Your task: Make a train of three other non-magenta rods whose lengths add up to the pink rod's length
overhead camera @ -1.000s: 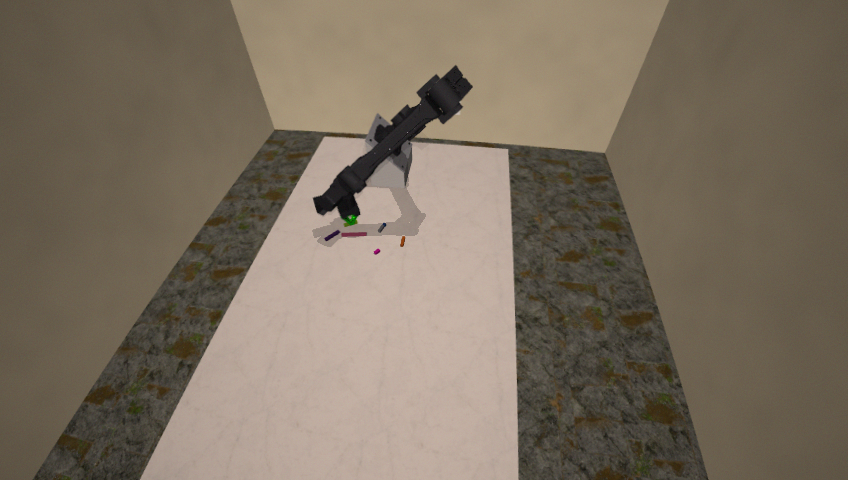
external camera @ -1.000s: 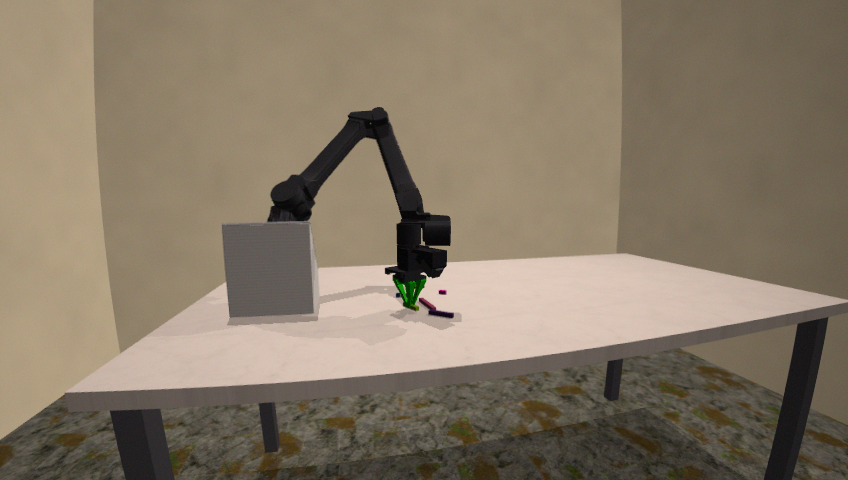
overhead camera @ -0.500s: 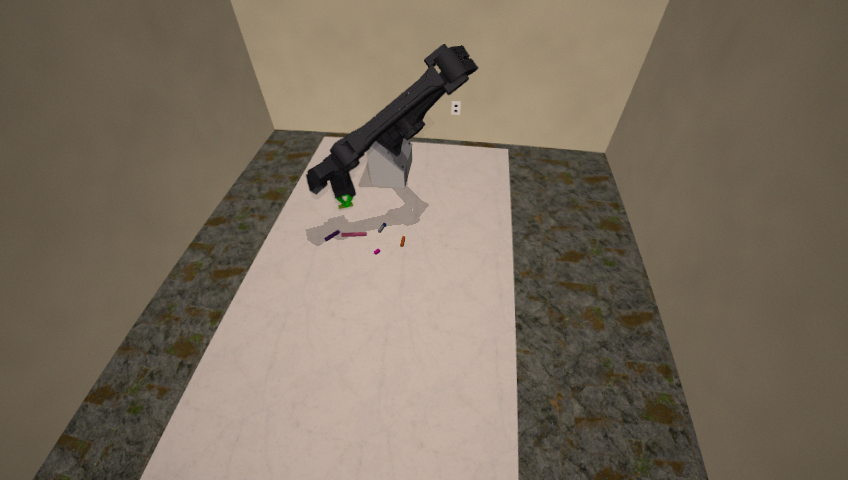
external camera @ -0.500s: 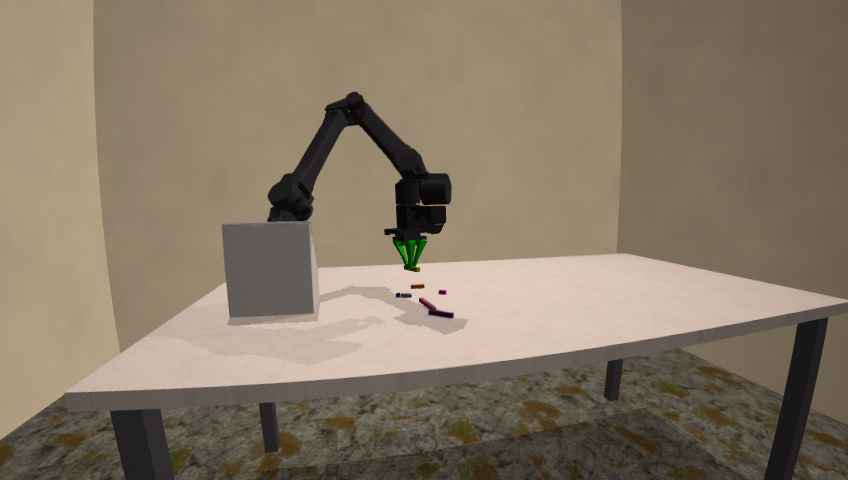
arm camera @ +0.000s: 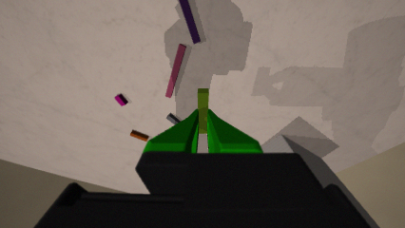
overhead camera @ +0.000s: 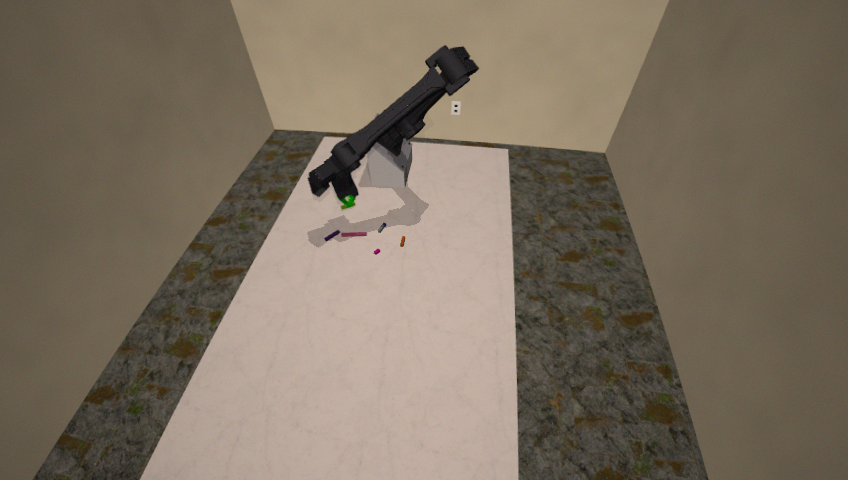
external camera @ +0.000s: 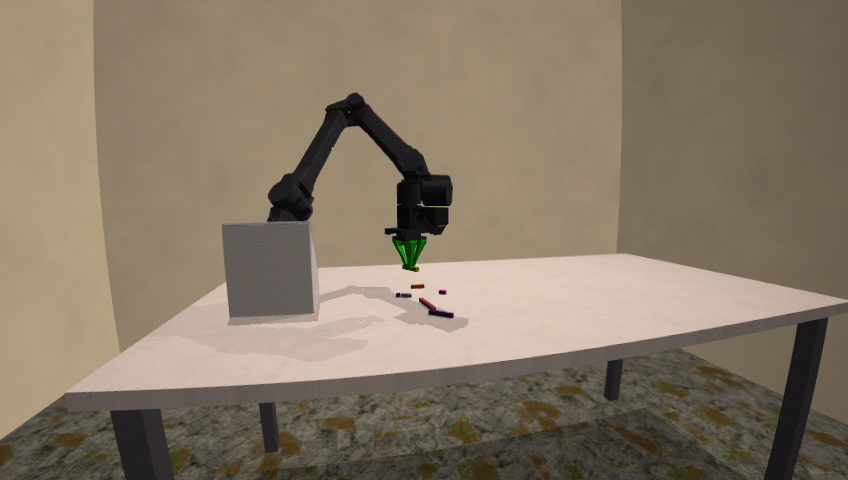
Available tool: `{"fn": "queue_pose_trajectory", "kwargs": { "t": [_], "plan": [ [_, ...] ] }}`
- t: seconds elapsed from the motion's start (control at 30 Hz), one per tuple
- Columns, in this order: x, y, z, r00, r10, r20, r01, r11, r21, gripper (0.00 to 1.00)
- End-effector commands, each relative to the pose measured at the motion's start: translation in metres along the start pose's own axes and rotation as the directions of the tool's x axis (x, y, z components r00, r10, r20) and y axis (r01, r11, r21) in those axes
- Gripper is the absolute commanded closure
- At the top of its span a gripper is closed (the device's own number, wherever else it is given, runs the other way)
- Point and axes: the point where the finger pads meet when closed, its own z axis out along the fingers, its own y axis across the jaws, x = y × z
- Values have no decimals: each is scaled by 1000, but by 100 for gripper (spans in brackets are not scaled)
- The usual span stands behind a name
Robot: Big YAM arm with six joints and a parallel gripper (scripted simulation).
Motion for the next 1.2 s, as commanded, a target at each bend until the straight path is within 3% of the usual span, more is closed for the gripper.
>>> {"fn": "queue_pose_trajectory", "kwargs": {
  "t": [0.0,0.07,0.1,0.27,0.3,0.43,0.5,0.63,0.67,0.87,0.9,1.03,1.07,1.17],
  "plan": [
    [-5,32,-14,990,-135,40,135,991,-11,96],
    [-5,32,-14,990,-135,40,135,991,-11,96],
    [5,47,-14,968,-249,39,250,968,-6,96],
    [-5,35,-14,977,-209,40,210,978,-16,96],
    [17,65,-14,923,-383,39,383,924,-2,96],
    [17,65,-14,922,-384,41,384,923,-3,96],
    [7,53,-15,938,-344,42,345,939,-12,96],
    [8,52,-14,939,-342,40,343,939,-11,96],
    [17,56,-6,930,-367,21,367,930,4,96],
    [12,55,-14,936,-349,40,350,937,-8,96],
    [31,82,-13,860,-509,38,510,860,0,96],
    [31,82,-13,859,-511,40,511,859,1,96],
    [22,77,-21,870,-489,60,490,872,-10,96],
    [20,71,-14,880,-472,42,473,881,-8,96]
  ]
}}
